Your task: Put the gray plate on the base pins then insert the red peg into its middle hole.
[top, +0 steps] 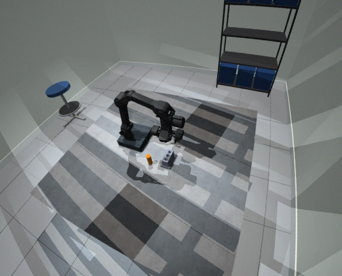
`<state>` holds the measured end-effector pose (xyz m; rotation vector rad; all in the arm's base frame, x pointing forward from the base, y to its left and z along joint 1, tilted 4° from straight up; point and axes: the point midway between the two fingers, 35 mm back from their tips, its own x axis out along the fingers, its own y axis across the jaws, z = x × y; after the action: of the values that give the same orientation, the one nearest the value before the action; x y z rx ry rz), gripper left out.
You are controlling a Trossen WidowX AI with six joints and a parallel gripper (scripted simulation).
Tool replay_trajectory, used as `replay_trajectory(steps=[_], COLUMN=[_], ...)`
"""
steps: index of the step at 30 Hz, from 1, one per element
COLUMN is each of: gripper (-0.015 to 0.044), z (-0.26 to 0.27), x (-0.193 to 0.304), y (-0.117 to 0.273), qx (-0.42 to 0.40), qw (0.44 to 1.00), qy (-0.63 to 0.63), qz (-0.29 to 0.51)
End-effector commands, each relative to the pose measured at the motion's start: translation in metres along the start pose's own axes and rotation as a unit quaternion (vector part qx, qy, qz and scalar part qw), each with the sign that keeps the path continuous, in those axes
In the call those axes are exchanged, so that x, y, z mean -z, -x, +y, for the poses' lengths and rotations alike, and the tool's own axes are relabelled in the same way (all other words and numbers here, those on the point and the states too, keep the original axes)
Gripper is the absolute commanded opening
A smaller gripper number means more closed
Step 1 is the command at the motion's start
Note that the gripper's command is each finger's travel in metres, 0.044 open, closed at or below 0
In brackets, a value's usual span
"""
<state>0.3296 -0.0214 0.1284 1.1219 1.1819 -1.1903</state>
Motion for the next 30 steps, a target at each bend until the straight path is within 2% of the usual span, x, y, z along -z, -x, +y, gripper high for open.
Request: replay_trajectory(steps=[1,9,13,17,30], gripper=[0.0440,0.0440,0.0440,0.0440,0.0440], z=[-0.017,-0.080,-0.082,-0.083,-0.086], x=[0.057,0.148,0.149,0.145,0.146], y=[0.004,0.001,-0.001,-0.029,-0.048], qx=[-0.005,-0.003,-0.003,-0.003,-0.003], qw=[0.998,0.982,0.981,0.981,0.981], qy=[0.064,0.191,0.193,0.193,0.193], qz=[0.003,0.004,0.004,0.004,0.004])
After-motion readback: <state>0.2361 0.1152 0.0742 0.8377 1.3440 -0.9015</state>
